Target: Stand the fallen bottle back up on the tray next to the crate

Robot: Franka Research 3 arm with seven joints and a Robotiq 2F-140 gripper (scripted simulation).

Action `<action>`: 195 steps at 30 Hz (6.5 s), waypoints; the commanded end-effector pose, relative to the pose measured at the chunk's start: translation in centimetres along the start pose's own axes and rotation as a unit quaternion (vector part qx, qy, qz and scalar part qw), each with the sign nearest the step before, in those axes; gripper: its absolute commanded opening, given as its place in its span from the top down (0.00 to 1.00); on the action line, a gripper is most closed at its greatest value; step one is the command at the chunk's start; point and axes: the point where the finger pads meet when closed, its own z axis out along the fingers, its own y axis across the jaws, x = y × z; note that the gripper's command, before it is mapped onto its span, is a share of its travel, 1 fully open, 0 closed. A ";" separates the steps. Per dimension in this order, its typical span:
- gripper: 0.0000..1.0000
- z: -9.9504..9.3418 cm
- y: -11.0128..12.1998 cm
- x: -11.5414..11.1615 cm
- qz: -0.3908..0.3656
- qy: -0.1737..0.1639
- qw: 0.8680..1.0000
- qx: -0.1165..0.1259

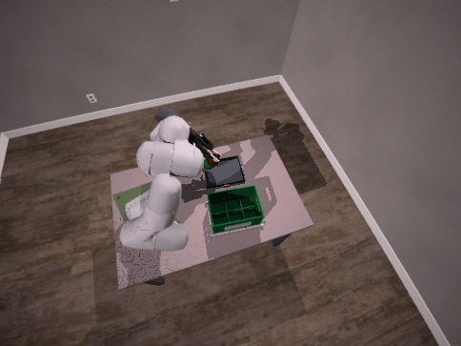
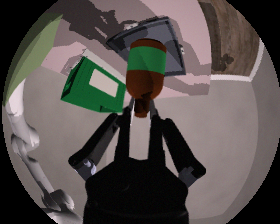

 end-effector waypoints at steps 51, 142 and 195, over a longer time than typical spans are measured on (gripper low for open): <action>1.00 -0.1 0.1 -0.3 0.006 -0.017 1.000 0.000; 1.00 -0.2 0.1 0.1 0.006 -0.122 0.993 0.000; 1.00 -0.2 0.1 0.3 0.007 -0.178 0.984 -0.001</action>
